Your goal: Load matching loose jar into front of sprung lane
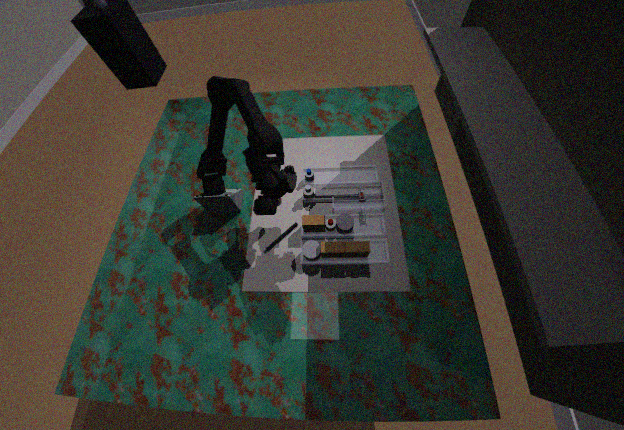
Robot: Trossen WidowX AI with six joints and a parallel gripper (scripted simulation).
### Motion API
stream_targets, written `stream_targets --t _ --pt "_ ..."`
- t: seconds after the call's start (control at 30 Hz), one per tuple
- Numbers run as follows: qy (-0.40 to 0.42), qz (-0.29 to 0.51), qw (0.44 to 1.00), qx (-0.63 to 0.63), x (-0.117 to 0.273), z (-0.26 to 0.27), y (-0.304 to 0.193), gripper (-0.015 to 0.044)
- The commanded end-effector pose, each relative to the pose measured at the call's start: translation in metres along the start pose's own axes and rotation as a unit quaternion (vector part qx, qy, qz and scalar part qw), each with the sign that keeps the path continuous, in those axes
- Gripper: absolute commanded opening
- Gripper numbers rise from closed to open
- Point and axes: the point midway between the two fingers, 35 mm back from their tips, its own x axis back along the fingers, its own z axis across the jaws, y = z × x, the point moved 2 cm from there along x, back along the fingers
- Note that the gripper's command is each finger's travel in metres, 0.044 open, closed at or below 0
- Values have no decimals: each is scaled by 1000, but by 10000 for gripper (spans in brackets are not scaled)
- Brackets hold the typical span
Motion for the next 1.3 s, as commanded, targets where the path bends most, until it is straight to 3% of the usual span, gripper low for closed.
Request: stream_targets --t 0.0,0.7,1.27 --pt "-2 1 1000 5 8 1 0 0" --pt "0 0 1000 8 -43 69 57 0" --pt "1 0 1000 8 -69 70 57 0"
